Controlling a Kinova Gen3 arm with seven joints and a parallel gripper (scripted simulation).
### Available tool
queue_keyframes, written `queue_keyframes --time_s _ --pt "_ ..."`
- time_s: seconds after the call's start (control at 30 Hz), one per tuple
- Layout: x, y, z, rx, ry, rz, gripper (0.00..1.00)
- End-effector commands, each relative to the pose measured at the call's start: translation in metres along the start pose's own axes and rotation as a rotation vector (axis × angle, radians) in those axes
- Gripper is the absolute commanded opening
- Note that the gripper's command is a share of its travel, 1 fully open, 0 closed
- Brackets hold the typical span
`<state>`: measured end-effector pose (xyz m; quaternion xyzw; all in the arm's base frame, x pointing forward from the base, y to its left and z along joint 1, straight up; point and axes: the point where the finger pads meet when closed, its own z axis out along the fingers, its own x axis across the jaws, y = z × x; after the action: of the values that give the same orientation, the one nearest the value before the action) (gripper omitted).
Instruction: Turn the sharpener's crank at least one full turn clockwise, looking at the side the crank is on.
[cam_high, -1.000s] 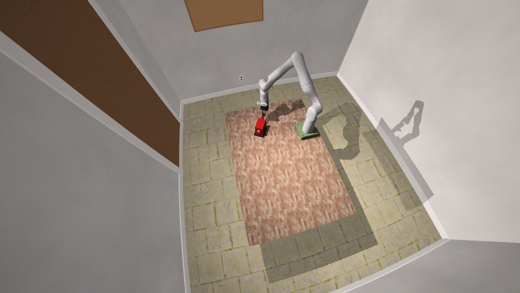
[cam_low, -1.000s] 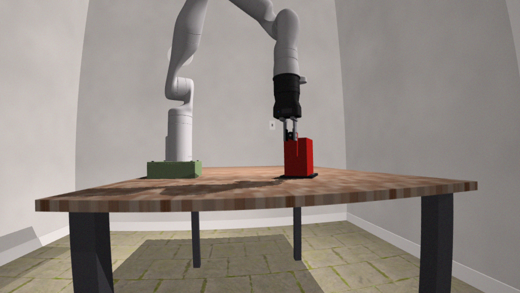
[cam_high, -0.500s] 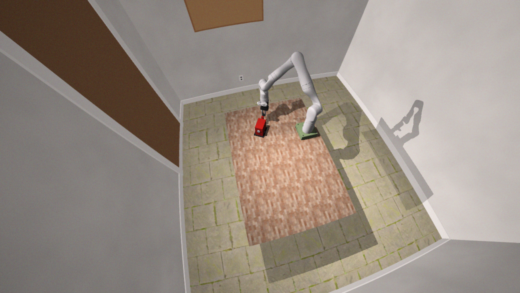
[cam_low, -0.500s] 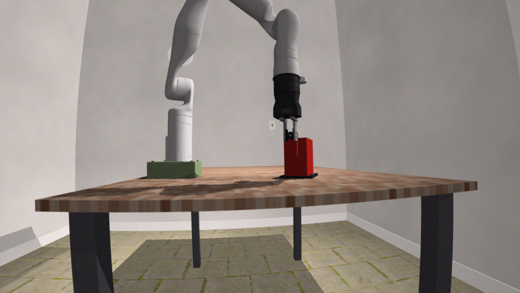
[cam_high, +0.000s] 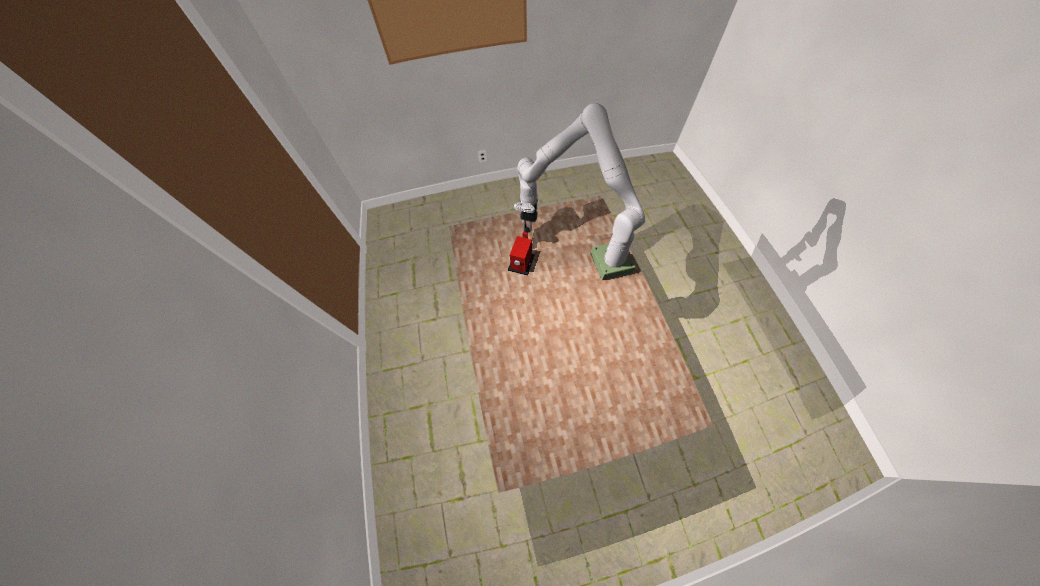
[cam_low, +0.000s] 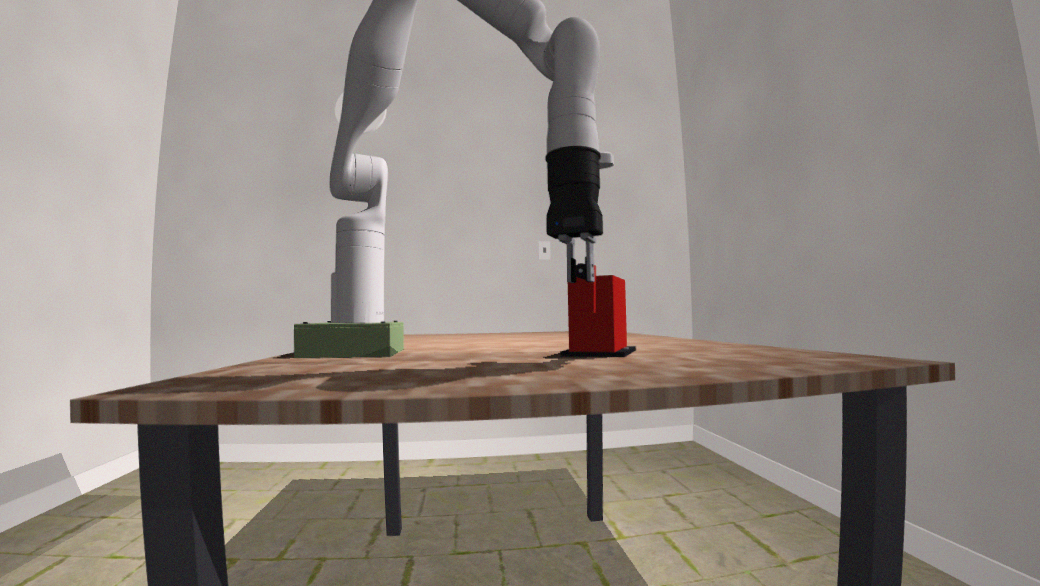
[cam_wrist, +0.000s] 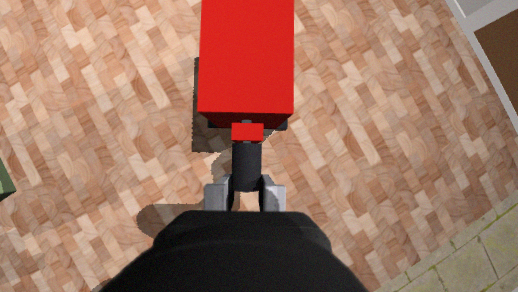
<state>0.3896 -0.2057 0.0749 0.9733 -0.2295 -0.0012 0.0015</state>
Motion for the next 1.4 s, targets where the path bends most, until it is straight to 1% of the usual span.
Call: queue_keyframes --time_s 0.0,0.93,1.37 --pt "0.0009 -0.0007 0.0017 0.001 0.004 0.002 0.0" --pt "0.0011 -0.0006 0.0017 0.001 0.004 0.003 0.0" --pt "0.0085 -0.0004 0.0014 0.001 0.006 0.005 0.0"
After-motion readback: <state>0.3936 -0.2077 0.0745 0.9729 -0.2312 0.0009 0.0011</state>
